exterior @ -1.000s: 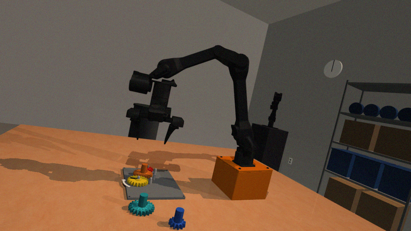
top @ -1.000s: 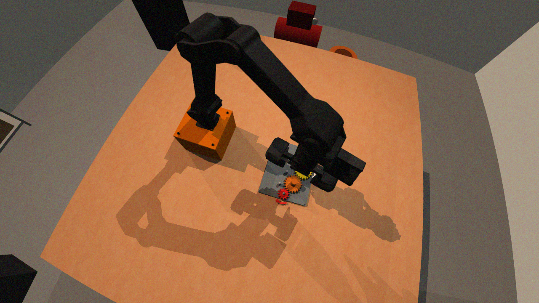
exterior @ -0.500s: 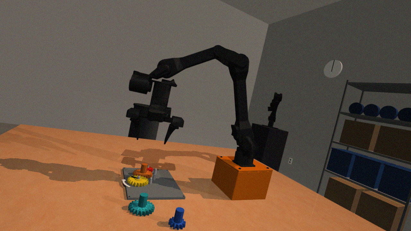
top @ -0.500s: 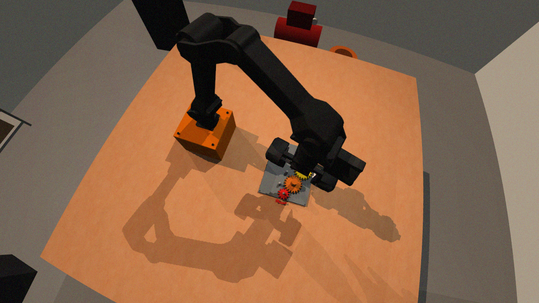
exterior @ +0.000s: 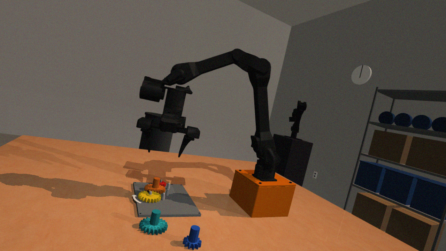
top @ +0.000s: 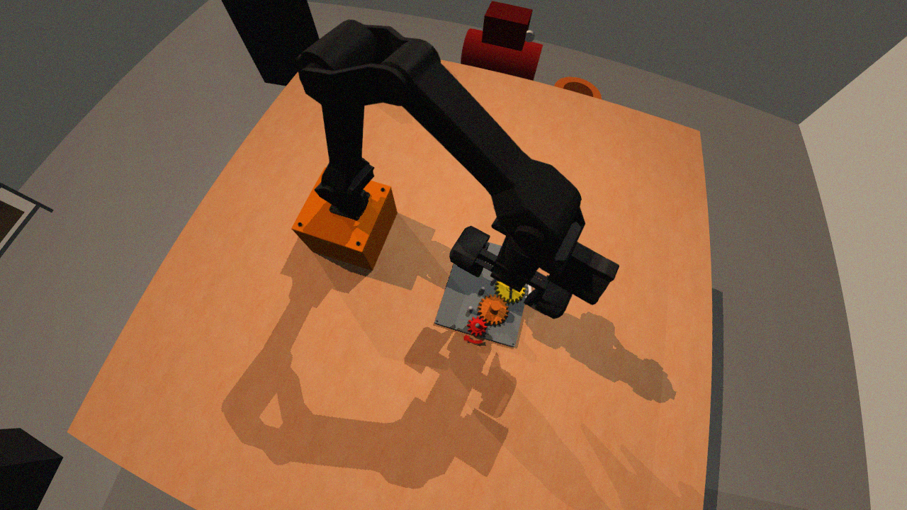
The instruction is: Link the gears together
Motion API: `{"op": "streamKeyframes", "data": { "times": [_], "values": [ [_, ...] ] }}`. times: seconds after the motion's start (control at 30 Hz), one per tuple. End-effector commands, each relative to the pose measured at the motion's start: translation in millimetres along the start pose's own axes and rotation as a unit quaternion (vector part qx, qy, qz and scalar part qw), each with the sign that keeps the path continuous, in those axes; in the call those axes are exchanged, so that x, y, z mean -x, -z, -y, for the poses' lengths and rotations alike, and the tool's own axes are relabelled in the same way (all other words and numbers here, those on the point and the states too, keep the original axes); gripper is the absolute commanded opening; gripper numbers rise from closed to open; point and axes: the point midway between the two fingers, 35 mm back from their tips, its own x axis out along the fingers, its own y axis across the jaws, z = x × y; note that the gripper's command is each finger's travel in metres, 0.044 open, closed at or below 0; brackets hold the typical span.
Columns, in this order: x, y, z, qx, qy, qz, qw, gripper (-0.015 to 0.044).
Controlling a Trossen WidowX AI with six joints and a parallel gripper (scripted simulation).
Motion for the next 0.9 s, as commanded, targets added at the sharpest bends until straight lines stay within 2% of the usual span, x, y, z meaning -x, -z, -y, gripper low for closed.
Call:
{"op": "streamKeyframes", "data": {
  "times": [0.0,0.23,0.5,0.7,0.87],
  "values": [
    [5,-47,-5,0.005,-0.001,0.003,1.0,0.044],
    [15,-151,-44,0.005,-0.006,0.009,1.0,0.044],
    [31,-244,-124,0.005,-0.009,0.012,1.0,0.044],
    [43,-287,-199,0.005,-0.009,0.014,1.0,0.044],
    [45,-291,-208,0.005,-0.008,0.014,1.0,0.044]
  ]
}}
